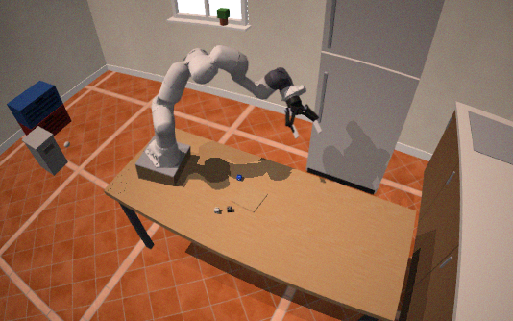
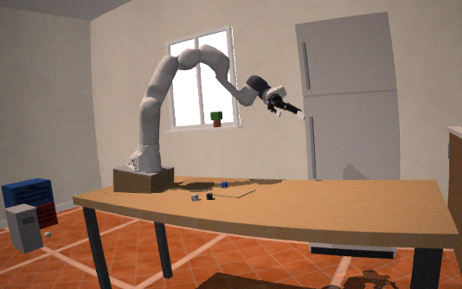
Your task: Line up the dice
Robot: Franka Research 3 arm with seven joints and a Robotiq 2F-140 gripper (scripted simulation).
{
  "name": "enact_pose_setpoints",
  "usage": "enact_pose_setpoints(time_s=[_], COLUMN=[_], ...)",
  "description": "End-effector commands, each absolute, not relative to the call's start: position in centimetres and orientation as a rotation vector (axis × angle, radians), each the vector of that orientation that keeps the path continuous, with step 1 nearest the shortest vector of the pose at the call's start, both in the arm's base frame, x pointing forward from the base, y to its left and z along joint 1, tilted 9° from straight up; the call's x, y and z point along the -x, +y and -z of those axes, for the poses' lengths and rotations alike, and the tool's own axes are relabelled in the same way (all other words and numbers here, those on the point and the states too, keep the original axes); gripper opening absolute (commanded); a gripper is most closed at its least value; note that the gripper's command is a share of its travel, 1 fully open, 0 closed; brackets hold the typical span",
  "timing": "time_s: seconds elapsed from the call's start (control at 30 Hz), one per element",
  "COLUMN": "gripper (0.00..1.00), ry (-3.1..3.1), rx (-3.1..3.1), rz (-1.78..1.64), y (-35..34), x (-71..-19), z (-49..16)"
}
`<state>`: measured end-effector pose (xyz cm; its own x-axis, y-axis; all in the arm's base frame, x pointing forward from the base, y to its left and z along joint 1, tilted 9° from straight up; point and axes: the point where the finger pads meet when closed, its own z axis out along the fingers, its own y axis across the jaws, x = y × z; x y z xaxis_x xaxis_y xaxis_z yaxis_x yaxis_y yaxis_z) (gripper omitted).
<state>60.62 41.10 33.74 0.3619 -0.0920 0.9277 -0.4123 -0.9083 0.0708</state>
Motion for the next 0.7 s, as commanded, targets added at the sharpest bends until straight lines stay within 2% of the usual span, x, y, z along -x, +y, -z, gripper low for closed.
enact_pose_setpoints(time_s=[0.0, 0.27, 0.43, 0.5, 0.53, 0.67], gripper=[1.0, 1.0, 1.0, 1.0, 1.0, 1.0], ry=[-0.449, -0.579, -0.766, -0.766, -0.85, -0.85], rx=[-2.336, -2.349, -2.381, -2.381, -2.398, -2.398], rz=[-1.559, -1.382, -1.168, -1.168, -1.082, -1.082], y=[40.9, 30.2, 18.9, 18.9, 13.8, 13.8], x=[-60.7, -62.7, -62.5, -62.5, -61.7, -61.7], z=[-33.7, -32.1, -29.7, -29.7, -28.2, -28.2])
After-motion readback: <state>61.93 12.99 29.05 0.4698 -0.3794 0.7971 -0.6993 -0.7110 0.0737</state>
